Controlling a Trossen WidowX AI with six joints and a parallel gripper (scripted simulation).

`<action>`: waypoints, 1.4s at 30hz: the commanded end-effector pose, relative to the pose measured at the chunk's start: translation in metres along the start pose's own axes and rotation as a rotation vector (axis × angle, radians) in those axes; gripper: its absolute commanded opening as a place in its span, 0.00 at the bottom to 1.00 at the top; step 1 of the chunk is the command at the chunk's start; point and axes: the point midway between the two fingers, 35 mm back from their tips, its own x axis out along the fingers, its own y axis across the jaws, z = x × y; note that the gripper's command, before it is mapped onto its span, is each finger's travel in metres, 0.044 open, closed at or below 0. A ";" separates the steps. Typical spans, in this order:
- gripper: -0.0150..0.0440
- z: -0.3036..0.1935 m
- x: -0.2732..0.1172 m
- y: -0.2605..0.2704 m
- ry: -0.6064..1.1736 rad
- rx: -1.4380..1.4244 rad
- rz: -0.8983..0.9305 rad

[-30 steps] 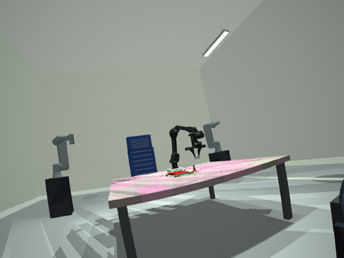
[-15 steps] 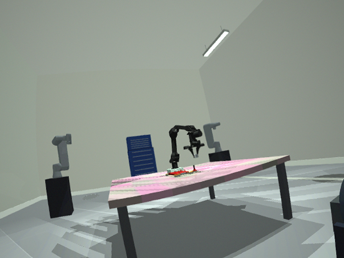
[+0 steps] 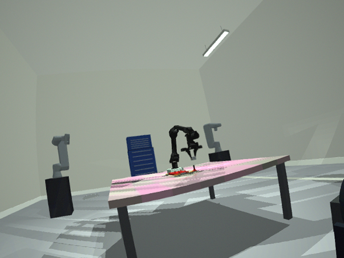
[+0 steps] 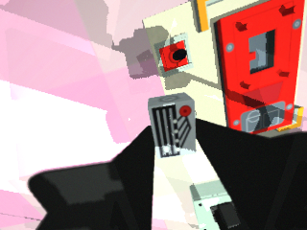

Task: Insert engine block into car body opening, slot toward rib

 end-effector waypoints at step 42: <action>0.25 0.041 0.044 -0.123 -0.006 -0.120 -0.012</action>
